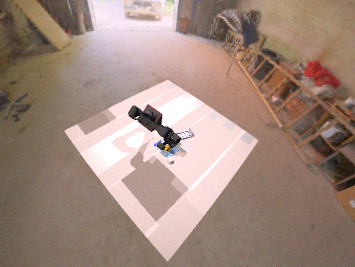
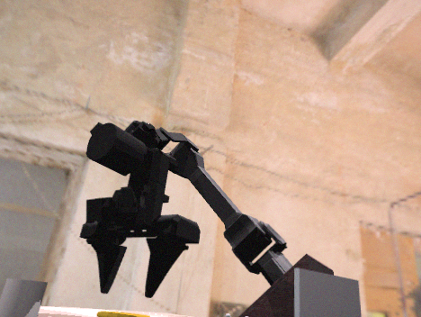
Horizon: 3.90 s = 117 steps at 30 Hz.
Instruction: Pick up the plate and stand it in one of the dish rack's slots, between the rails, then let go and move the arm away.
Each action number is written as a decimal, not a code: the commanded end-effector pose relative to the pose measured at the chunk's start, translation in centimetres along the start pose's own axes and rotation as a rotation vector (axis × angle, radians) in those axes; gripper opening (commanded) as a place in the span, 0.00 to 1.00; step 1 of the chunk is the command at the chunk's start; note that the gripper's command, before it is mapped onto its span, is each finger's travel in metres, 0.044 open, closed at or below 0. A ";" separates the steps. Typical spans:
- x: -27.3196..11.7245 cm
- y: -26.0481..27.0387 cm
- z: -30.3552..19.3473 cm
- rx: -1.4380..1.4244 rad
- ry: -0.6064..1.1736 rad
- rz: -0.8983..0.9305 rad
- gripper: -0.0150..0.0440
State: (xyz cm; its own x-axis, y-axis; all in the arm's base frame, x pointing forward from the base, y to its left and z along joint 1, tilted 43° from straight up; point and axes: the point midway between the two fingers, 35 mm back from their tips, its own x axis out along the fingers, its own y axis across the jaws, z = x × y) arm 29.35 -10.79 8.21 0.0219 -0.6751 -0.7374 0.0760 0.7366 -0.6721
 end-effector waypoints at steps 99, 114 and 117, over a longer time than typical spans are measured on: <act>-13.6 12.0 -3.3 0.440 0.015 0.004 0.25; -11.2 13.2 -4.1 0.331 0.124 0.095 0.25; -10.3 13.5 -4.2 0.279 0.160 0.140 0.25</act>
State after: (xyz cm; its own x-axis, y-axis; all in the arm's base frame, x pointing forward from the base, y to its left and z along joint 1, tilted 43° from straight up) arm 26.17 6.58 7.15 -0.0791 -0.5746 -0.8146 0.3909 0.7338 -0.5556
